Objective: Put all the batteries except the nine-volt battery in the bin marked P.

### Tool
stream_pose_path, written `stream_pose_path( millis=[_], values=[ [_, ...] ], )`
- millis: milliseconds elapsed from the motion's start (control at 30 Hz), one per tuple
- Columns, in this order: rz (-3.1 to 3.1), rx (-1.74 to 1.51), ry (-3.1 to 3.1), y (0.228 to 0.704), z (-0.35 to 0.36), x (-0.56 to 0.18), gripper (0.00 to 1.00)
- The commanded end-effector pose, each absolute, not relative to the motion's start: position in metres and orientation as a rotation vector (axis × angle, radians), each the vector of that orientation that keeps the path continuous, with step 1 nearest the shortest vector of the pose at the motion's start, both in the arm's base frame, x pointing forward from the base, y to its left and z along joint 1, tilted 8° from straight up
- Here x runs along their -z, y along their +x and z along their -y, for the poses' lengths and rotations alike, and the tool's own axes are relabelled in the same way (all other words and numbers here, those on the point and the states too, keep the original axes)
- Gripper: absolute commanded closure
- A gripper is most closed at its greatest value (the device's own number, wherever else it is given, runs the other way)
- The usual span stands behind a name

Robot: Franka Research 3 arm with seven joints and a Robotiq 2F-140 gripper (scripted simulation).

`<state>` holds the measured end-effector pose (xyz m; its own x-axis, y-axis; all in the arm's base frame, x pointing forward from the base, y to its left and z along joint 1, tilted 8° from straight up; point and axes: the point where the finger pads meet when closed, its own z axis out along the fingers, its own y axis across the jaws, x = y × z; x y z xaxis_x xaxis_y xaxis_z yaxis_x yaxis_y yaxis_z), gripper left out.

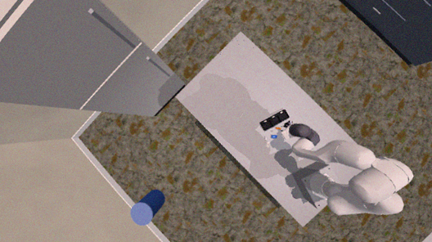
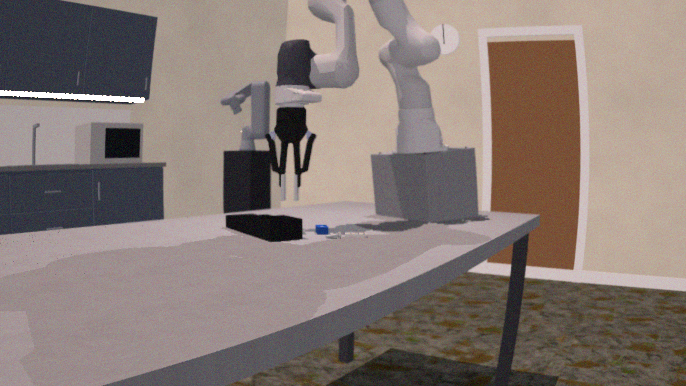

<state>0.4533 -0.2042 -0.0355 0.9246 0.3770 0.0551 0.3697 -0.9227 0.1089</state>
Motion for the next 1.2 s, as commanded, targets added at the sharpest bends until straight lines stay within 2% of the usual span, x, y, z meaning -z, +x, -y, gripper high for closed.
stream_pose_path(
  millis=[0,1167],
  values=[
    [-0.755,-0.155,2.953,0.4578,0.2035,0.0349,0.83],
    [-0.755,-0.155,2.953,0.4533,0.2014,0.0356,0.83]
  ],
)
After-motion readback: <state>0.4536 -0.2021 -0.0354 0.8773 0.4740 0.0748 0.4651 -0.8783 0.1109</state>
